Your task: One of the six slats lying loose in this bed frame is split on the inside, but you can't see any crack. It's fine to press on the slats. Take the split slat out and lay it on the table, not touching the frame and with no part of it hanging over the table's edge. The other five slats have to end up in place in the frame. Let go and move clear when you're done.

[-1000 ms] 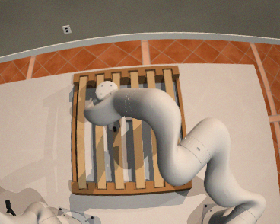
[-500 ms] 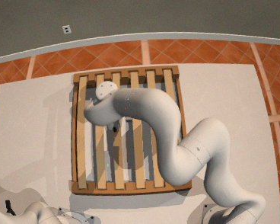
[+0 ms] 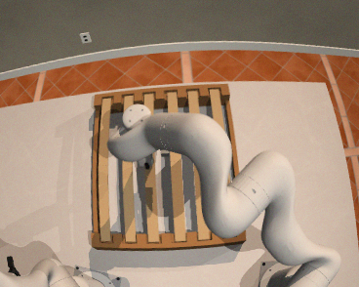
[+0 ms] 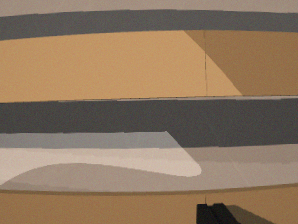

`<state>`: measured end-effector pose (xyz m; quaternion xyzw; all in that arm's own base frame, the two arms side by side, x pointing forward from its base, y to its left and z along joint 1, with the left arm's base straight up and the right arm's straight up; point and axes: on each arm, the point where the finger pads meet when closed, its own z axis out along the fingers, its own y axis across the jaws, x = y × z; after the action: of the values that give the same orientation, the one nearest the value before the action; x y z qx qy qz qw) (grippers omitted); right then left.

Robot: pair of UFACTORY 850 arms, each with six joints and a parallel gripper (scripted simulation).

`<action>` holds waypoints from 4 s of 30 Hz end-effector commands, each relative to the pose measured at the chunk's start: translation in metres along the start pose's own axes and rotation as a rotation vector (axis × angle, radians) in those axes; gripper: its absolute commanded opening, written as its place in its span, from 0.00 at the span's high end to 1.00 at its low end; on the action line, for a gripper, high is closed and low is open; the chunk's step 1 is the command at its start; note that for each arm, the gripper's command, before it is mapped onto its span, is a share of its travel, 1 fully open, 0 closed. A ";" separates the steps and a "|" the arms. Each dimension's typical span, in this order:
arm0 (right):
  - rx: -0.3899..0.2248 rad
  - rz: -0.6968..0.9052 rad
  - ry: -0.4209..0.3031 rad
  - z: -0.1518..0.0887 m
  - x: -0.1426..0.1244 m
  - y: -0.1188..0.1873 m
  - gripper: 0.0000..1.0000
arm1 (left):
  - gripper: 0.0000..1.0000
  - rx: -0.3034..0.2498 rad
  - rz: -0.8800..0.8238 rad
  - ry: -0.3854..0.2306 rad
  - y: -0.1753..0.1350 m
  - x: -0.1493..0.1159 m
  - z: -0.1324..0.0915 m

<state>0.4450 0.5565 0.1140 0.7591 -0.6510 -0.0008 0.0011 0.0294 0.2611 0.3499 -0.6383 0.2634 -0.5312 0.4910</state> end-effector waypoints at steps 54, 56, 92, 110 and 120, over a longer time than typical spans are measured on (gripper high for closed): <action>0.002 0.000 -0.002 0.007 0.000 -0.001 1.00 | 0.00 0.000 0.001 0.000 0.000 0.000 0.000; 0.002 0.000 -0.002 0.007 0.000 -0.001 1.00 | 0.00 0.000 0.001 0.000 0.000 0.000 0.000; 0.002 0.000 -0.002 0.011 -0.001 -0.001 1.00 | 0.00 0.000 0.001 0.000 0.000 0.000 0.000; 0.002 0.000 -0.002 0.013 0.000 -0.001 1.00 | 0.00 0.000 0.001 0.000 0.000 0.000 0.000; 0.002 0.000 -0.002 0.014 0.000 -0.001 1.00 | 0.00 0.000 0.001 0.000 0.000 0.000 0.000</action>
<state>0.4452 0.5562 0.0998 0.7591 -0.6510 -0.0008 0.0006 0.0294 0.2611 0.3499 -0.6383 0.2634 -0.5312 0.4910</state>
